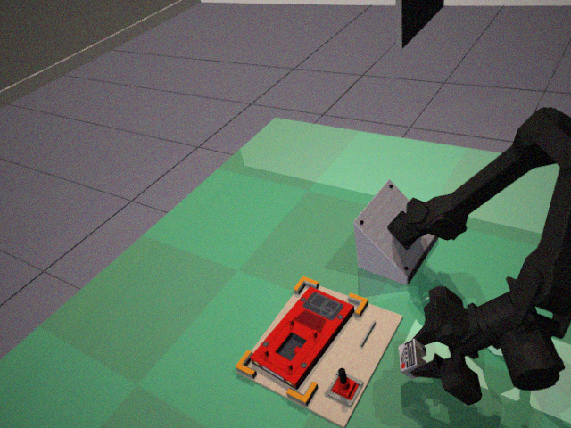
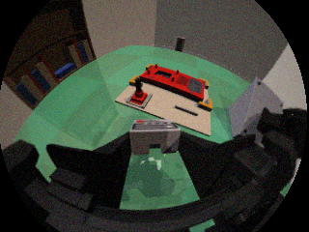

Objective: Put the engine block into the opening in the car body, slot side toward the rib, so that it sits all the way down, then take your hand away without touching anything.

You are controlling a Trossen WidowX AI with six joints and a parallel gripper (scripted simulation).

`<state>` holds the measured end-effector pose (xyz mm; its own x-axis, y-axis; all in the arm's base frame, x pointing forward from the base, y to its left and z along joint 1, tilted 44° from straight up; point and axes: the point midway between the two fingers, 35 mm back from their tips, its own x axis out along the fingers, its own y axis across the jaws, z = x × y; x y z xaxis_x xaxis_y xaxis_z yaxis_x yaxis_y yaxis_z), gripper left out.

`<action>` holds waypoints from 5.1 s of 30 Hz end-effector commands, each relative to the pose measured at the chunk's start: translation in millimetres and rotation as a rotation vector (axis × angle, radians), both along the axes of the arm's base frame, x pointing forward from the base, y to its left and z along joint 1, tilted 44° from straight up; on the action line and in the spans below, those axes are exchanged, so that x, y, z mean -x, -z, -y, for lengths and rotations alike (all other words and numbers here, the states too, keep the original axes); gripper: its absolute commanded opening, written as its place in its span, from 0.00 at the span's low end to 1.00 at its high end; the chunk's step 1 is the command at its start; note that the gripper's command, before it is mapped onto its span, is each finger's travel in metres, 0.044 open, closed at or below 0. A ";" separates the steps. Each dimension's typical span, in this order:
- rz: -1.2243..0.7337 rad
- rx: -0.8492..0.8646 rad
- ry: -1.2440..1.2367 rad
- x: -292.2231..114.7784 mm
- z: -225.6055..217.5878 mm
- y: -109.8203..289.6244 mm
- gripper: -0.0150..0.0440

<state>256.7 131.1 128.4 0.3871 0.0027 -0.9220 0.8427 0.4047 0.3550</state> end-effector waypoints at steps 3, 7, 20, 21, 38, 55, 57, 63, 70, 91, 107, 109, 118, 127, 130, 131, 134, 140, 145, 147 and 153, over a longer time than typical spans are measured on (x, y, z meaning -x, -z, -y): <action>-0.005 0.009 0.005 0.9 -6.5 11.0 0.25; -0.006 0.008 0.005 1.2 -11.7 16.4 0.25; -0.006 0.007 0.005 2.3 -29.0 34.4 0.25; -0.006 0.007 0.005 2.4 -30.0 35.4 0.25; 0.004 0.010 0.008 0.9 -26.6 29.6 0.83; -0.006 0.007 0.005 10.7 -24.0 1.1 1.00; -0.006 0.006 0.005 13.4 -23.4 -6.3 1.00; -0.006 0.006 0.005 15.8 -22.9 -13.0 1.00; -0.006 0.011 0.002 14.8 -22.7 -9.5 1.00; -0.116 0.033 -0.300 14.7 -19.2 0.8 1.00; -0.190 -0.037 -0.831 14.4 -11.8 9.8 1.00; -0.186 -0.053 -0.896 14.3 -10.6 10.0 1.00; -0.118 -0.133 -1.175 12.4 -5.2 8.4 1.00; 0.031 -0.207 -1.427 8.1 0.9 2.9 1.00; 0.099 -0.226 -1.503 6.1 3.2 0.1 1.00; 0.123 -0.231 -1.528 5.4 3.9 -0.9 1.00; 0.201 -0.244 -1.598 3.2 6.3 -4.2 1.00; 0.333 -0.251 -1.693 -0.7 10.4 -9.8 1.00; 0.332 -0.250 -1.693 -2.1 11.9 -8.3 1.00; 0.332 -0.250 -1.693 -6.9 17.4 -2.9 1.00; 0.333 -0.250 -1.693 -6.4 7.8 7.0 1.00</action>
